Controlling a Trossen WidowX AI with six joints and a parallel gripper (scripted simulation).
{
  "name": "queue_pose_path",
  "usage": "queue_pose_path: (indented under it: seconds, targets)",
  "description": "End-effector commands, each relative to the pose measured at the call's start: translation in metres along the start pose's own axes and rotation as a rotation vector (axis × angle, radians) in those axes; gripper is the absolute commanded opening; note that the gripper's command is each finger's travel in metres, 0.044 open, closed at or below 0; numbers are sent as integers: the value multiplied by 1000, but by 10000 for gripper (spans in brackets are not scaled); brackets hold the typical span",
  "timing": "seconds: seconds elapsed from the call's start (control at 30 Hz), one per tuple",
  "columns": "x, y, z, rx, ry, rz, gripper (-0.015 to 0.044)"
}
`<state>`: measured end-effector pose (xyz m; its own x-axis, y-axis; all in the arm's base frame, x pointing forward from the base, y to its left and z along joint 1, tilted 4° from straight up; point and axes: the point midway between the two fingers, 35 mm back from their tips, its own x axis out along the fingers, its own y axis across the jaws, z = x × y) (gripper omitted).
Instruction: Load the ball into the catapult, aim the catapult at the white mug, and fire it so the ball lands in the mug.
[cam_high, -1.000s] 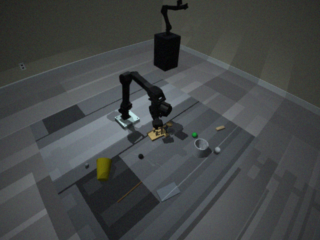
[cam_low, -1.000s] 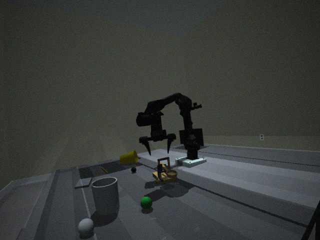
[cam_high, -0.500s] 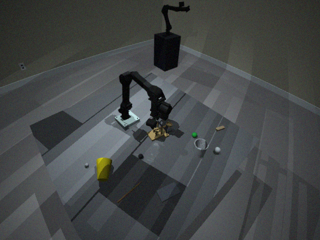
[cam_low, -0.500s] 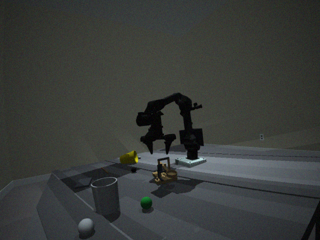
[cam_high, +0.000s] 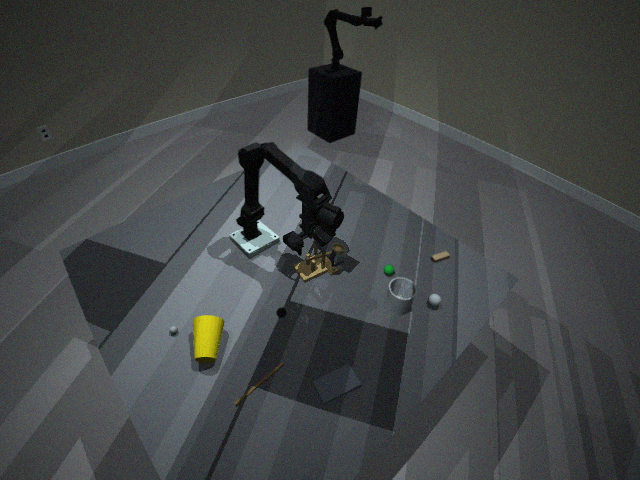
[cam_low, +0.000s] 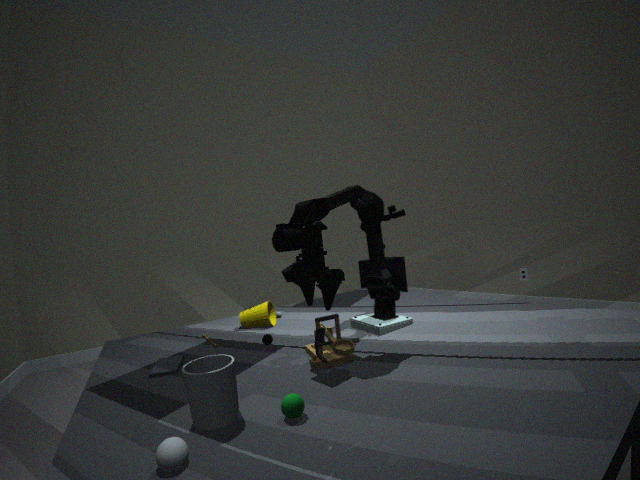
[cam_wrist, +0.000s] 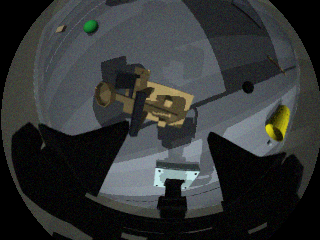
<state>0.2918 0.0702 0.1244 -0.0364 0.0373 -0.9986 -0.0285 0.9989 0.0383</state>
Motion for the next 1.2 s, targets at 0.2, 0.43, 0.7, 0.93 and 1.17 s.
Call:
queue_pose_path:
  seconds: [0.2,0.43,0.7,0.93,1.17]
  targets:
    - [-2,0,-1,346,1,0,440]
    - [-3,-1,-1,588,1,0,440]
    - [-4,-1,-2,865,2,0,440]
    - [-5,-1,-2,1107,2,-1,440]
    - [-6,-1,-2,1349,2,-1,440]
